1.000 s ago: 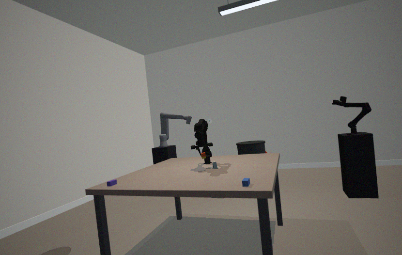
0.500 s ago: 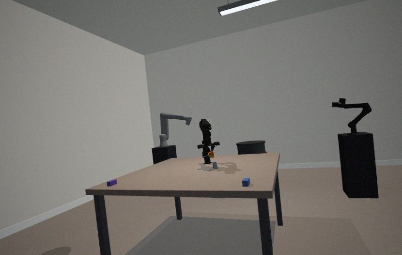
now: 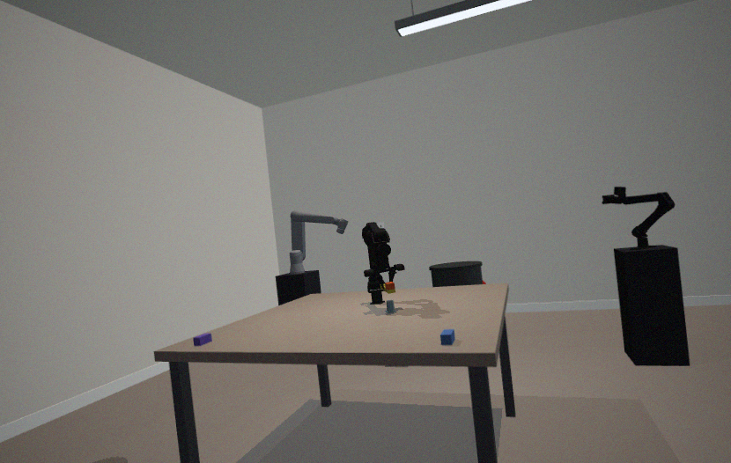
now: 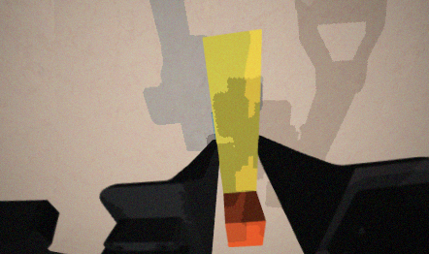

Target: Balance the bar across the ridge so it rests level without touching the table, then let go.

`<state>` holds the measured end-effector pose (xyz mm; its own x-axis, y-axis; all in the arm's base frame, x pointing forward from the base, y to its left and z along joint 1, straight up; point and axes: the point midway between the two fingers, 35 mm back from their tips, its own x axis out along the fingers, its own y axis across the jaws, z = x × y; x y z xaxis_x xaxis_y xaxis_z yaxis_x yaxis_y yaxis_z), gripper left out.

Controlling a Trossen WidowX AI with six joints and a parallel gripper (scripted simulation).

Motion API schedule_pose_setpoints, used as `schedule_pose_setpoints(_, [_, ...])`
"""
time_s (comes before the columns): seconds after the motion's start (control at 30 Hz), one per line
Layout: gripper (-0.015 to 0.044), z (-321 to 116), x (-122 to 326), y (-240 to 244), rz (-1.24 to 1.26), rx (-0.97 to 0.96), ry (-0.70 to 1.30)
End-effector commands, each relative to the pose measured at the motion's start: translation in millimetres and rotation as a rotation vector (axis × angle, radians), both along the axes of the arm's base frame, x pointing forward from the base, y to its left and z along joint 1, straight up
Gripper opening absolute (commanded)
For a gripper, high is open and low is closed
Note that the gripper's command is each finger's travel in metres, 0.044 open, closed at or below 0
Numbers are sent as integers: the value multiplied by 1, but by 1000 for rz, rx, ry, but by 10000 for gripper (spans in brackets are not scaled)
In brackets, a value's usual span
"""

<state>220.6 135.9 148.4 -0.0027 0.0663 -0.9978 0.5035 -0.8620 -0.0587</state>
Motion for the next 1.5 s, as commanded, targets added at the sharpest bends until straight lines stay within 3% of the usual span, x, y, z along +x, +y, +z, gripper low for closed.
schedule_pose_setpoints(0.0, [0, -8, -2, 2, -2, 3, 6])
schedule_pose_setpoints(0.63, [0, -38, 0, 0, -8, -1, 4])
schedule_pose_setpoints(1.47, [0, -38, 0, 0, -8, -1, 4])
